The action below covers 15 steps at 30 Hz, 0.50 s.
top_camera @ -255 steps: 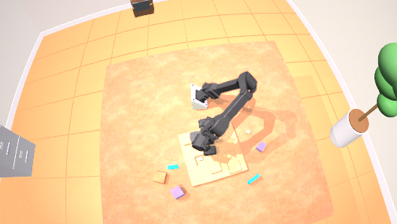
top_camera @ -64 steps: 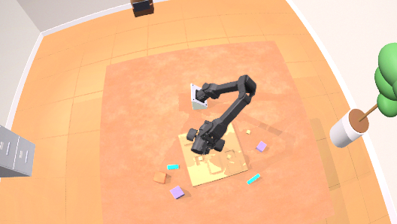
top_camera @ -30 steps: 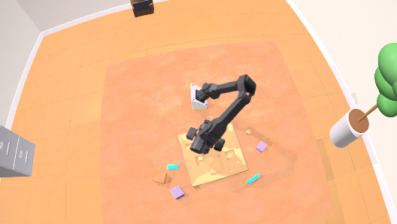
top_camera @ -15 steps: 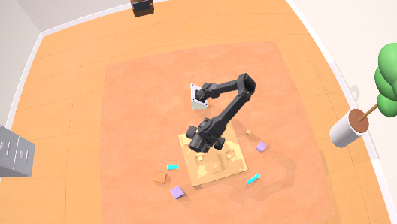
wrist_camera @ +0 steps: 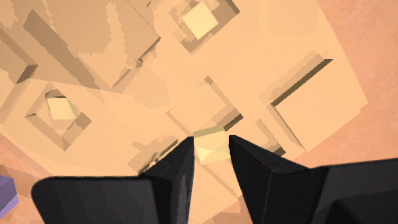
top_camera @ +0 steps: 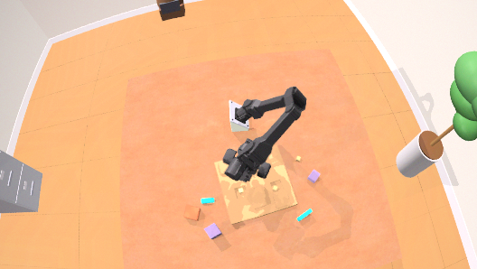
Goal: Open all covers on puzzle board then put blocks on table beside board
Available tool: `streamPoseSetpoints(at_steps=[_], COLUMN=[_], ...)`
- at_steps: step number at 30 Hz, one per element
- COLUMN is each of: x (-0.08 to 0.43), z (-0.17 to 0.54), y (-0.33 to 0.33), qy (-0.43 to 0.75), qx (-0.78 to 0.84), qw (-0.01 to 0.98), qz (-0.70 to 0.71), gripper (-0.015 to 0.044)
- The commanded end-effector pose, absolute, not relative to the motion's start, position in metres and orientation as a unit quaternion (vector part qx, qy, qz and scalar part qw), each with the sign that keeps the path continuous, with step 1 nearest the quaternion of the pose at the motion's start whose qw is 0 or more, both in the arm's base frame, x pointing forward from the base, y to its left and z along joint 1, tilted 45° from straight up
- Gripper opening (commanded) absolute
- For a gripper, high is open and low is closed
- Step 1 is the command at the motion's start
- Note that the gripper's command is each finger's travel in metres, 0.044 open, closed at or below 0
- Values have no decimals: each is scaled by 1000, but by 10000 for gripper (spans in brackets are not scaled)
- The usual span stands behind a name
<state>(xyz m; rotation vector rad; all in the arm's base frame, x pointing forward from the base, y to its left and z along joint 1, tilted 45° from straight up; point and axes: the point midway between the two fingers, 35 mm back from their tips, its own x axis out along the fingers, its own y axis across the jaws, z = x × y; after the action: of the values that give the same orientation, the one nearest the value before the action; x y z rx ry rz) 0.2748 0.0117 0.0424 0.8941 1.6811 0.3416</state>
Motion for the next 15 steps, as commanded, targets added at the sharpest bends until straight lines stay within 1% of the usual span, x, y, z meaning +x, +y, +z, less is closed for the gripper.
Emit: streamPoseSetpoints(at_steps=[1,15], x=[278,279], z=[50,74], y=[4,-20], qy=[713,714], qx=[376,376], qw=[573,573], qz=[146,145], gripper=[80,80])
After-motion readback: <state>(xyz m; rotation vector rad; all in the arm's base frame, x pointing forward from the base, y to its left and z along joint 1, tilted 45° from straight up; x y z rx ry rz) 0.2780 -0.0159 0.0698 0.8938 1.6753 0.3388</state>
